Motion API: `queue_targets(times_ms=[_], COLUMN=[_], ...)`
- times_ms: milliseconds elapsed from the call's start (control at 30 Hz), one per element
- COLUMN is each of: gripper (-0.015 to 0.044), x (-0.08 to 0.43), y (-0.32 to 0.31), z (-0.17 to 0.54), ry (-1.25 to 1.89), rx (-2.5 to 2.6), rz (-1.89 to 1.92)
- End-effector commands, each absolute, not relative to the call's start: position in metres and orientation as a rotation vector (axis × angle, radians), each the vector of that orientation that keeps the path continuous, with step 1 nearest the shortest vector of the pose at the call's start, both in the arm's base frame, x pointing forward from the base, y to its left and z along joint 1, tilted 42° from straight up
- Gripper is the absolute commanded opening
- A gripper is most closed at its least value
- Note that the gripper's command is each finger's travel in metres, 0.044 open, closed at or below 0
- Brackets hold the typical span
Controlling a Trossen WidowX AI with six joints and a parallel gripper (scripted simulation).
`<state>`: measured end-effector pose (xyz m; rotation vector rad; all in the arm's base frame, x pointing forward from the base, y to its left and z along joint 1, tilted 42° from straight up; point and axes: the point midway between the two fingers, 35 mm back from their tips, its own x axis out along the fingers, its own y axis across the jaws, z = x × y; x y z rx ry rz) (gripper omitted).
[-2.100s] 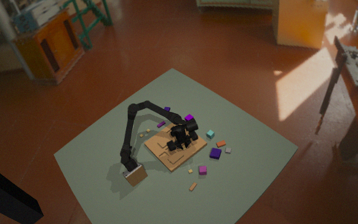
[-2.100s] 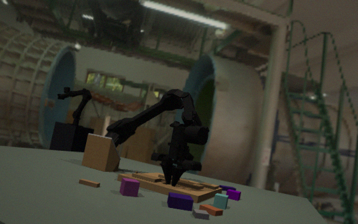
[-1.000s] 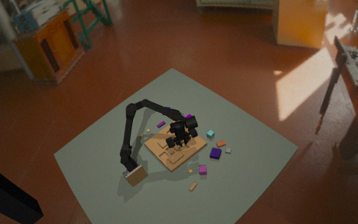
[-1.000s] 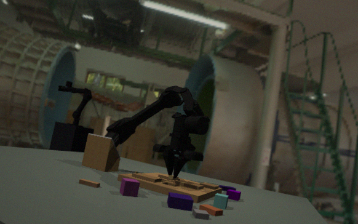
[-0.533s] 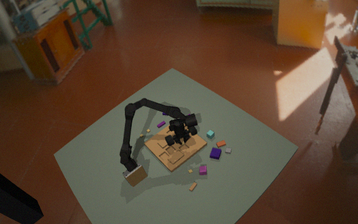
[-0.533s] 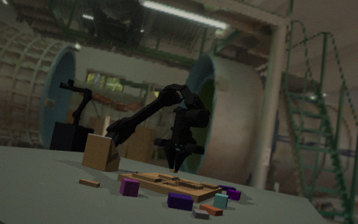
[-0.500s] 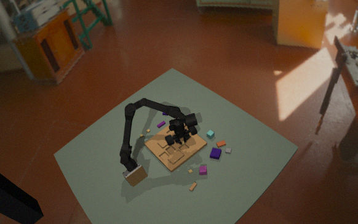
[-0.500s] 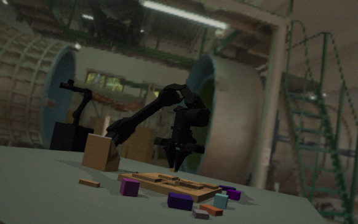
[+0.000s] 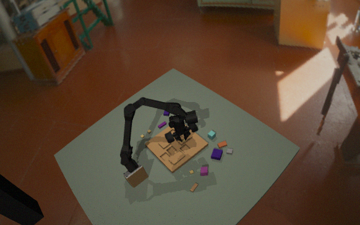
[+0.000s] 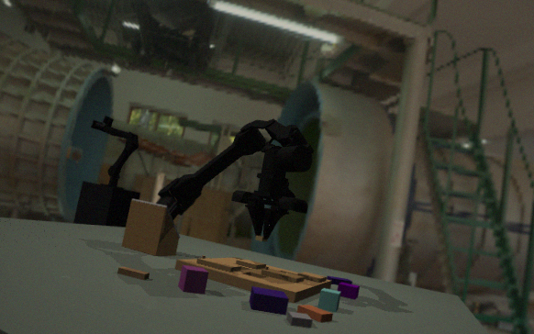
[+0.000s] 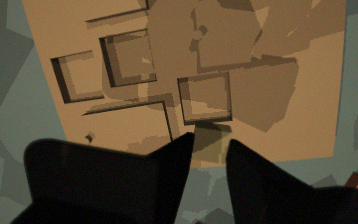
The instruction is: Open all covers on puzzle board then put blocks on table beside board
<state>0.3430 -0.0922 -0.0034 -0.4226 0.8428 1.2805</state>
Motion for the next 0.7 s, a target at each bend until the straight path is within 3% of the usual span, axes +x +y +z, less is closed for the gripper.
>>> queue_targets(times_ms=[0, 667], gripper=[0.008, 0.008], x=[0.336, 0.289], y=[-0.102, -0.152], z=[-0.008, -0.047], ry=[0.852, 0.872], rx=[-0.429, -0.441], rz=[1.281, 1.27])
